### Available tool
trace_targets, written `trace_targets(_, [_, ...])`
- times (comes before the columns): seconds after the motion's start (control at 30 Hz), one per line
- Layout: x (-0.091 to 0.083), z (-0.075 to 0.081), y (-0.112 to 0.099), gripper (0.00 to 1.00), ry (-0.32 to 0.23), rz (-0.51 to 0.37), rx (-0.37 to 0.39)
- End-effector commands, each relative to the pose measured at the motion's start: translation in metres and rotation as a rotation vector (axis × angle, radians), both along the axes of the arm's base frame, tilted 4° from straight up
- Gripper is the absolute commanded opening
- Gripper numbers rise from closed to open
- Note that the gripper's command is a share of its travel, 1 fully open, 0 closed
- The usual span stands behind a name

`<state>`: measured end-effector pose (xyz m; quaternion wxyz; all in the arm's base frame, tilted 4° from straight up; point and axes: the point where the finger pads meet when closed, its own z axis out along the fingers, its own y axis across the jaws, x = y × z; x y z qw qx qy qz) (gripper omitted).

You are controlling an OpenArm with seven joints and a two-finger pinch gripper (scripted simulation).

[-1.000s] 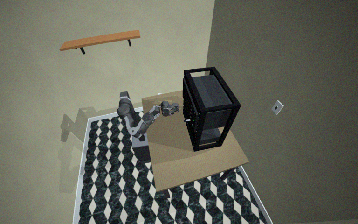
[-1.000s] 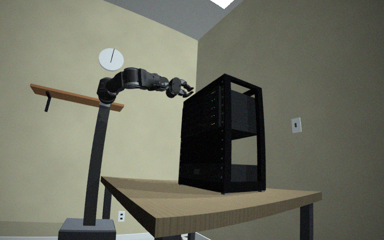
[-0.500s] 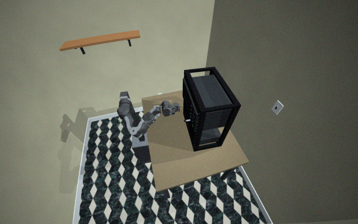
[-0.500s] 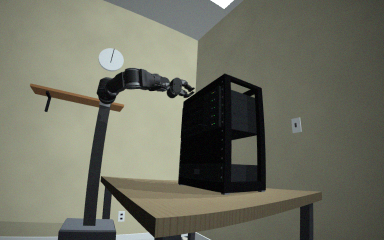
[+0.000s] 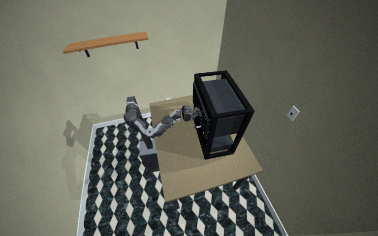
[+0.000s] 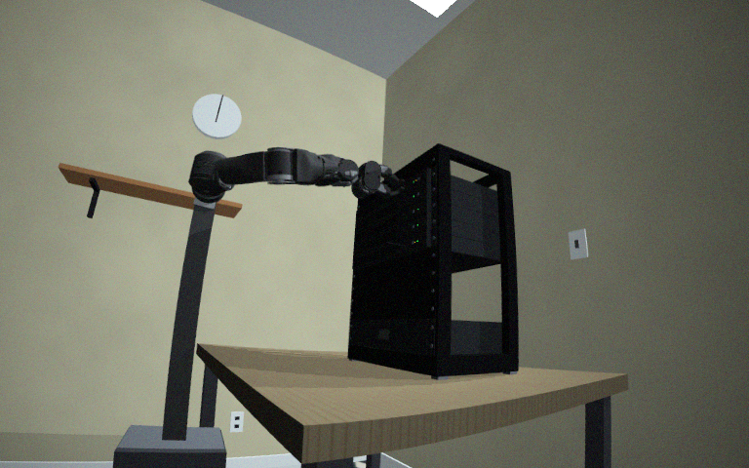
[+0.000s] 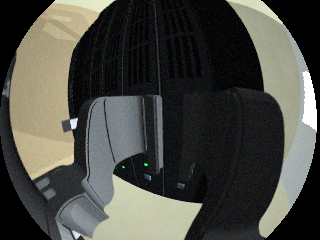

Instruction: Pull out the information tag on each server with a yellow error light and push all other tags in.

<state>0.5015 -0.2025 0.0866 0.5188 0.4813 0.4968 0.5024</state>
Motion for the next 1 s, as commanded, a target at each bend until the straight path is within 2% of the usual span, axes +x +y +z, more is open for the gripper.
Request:
trace_targets(0.0, [-0.0002,0.0033,0.0018,0.1,-0.013,0.015,-0.013])
trace_targets(0.2, [0.0086,0.0036,0.0019,0.1,-0.013,0.015,-0.013])
trace_targets(0.77, [0.0088,0.0038,0.0023,0.1,-0.013,0.016,-0.013])
trace_targets(0.97, [0.0079,0.0087,0.0021,0.1,-0.013,0.016,-0.013])
